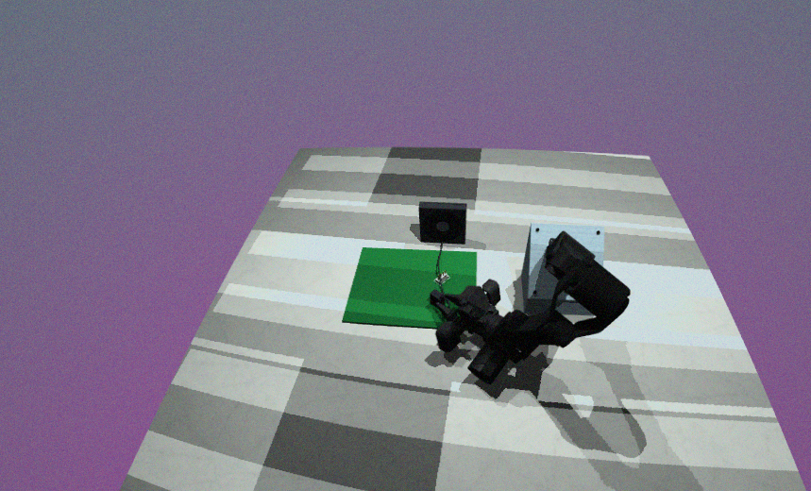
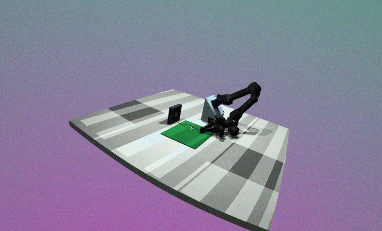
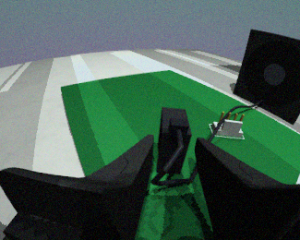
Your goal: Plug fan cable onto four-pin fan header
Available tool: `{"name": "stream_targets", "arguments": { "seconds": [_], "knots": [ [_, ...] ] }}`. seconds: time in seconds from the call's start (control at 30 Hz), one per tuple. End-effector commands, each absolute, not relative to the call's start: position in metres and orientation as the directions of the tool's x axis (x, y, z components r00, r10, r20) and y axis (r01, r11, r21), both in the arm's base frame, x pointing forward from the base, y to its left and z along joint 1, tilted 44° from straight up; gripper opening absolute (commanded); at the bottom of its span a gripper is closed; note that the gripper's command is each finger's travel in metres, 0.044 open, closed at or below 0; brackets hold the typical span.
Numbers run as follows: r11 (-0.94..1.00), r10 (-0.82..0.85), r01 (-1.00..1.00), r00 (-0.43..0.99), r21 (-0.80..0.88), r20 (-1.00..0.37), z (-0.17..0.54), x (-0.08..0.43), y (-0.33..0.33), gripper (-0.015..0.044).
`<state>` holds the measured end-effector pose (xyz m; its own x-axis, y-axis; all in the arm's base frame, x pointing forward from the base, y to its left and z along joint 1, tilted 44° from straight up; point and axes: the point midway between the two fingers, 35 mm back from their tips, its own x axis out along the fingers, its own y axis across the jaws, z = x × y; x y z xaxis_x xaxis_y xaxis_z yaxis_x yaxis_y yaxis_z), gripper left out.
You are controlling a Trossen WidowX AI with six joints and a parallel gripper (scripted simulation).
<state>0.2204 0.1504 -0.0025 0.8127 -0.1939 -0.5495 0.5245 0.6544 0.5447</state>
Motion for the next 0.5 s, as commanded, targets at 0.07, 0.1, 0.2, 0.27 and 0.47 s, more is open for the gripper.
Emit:
{"name": "stream_targets", "arguments": {
  "seconds": [0.07, 0.1, 0.2, 0.27, 0.47],
  "knots": [
    [0.649, -0.190, 0.528, 0.810, 0.548, -0.555, 0.005, 0.212, 0.154, 0.0140],
    [0.649, -0.190, 0.529, 0.809, 0.547, -0.556, 0.007, 0.210, 0.154, 0.0140],
    [0.648, -0.190, 0.531, 0.807, 0.546, -0.560, 0.012, 0.204, 0.155, 0.0140],
    [0.647, -0.190, 0.533, 0.805, 0.545, -0.562, 0.016, 0.200, 0.155, 0.0140],
    [0.646, -0.190, 0.535, 0.803, 0.544, -0.565, 0.027, 0.189, 0.155, 0.0140]
  ]
}}
